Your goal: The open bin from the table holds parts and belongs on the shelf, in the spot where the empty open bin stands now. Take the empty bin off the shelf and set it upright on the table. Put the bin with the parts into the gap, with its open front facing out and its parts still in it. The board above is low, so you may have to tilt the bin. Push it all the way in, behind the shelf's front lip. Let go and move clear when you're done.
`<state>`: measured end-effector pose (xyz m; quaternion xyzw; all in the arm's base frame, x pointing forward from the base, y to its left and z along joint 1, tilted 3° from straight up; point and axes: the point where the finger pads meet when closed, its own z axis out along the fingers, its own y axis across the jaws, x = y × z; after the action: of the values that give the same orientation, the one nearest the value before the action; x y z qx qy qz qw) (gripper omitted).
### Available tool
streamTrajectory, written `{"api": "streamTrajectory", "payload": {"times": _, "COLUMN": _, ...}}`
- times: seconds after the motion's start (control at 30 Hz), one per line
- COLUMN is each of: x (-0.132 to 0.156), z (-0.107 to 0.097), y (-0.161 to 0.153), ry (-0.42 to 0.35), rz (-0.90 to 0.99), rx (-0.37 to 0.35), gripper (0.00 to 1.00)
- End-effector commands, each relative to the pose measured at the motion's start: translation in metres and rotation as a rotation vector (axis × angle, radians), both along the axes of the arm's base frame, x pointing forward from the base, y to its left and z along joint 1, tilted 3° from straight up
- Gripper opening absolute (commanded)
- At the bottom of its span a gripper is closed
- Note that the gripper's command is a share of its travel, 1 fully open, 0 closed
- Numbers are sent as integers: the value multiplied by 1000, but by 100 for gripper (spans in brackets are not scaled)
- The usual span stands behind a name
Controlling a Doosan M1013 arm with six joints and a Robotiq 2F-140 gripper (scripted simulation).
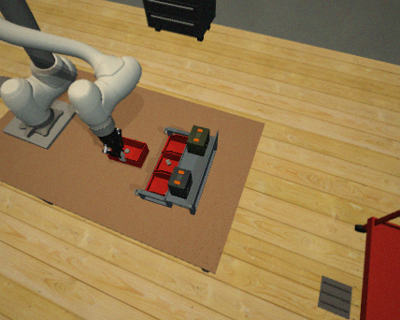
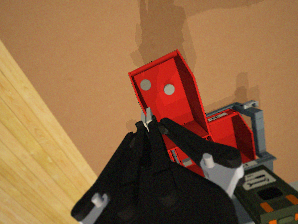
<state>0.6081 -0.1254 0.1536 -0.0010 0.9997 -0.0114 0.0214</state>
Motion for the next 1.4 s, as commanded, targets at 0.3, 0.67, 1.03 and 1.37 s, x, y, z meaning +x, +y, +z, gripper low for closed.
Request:
{"api": "streamTrajectory", "payload": {"times": 0.3, "x": 0, "z": -35, "y": -2, "ry": 0, "rz": -3, "rx": 5, "gripper": 10}}
{"api": "streamTrajectory", "payload": {"times": 0.67, "x": 1, "z": -59, "y": -2, "ry": 0, "rz": -3, "rx": 5, "gripper": 10}}
{"api": "streamTrajectory", "payload": {"times": 1.03, "x": 1, "z": -63, "y": -2, "ry": 0, "rz": -3, "rx": 5, "gripper": 10}}
{"api": "streamTrajectory", "payload": {"times": 1.37, "x": 1, "z": -63, "y": -2, "ry": 0, "rz": -3, "rx": 5, "gripper": 10}}
